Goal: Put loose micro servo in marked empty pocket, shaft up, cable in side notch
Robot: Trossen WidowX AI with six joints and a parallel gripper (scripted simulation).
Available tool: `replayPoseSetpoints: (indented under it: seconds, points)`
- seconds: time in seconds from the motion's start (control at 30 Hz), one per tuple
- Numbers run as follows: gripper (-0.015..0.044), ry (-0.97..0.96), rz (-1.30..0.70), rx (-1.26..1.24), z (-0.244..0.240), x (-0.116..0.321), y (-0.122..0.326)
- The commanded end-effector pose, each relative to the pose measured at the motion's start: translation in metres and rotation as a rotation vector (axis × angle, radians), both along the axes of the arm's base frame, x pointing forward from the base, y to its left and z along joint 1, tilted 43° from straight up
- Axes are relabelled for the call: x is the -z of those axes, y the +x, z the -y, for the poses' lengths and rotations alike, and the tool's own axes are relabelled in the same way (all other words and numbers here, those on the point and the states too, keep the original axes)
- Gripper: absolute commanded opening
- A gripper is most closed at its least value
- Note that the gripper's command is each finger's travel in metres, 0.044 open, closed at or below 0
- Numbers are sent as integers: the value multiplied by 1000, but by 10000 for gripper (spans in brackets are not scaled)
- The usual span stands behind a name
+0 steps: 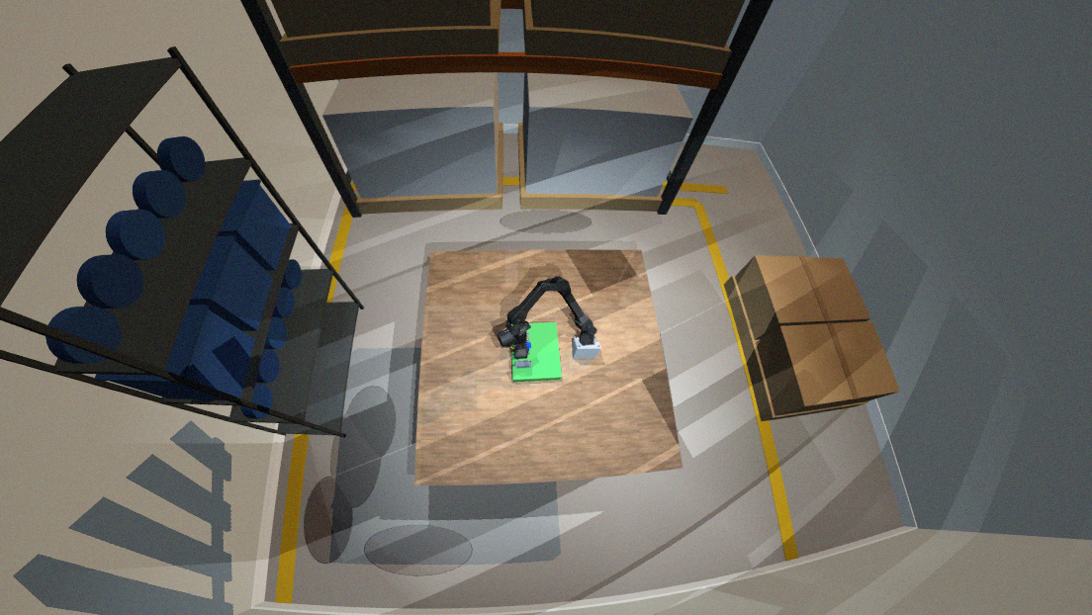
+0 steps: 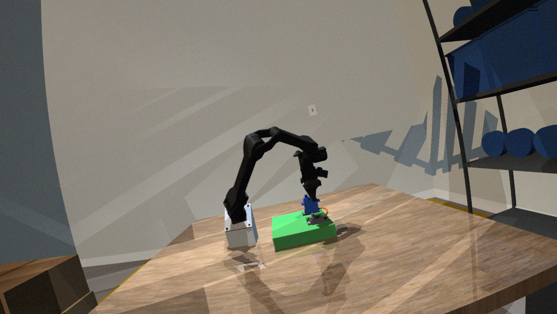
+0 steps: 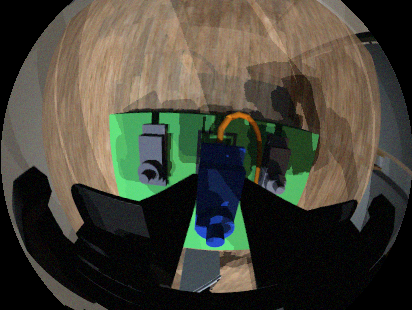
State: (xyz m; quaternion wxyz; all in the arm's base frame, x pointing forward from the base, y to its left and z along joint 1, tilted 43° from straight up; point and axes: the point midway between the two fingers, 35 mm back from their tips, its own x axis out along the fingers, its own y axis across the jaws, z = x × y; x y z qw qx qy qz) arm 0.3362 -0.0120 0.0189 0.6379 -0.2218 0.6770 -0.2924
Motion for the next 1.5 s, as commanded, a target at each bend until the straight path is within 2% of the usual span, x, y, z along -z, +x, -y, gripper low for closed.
replayPoseSetpoints:
  seconds: [0.0,1.47]
  points:
    - [0,-2,1,-9,1,2,2]
    - [0,-3,2,-9,28,30,-1]
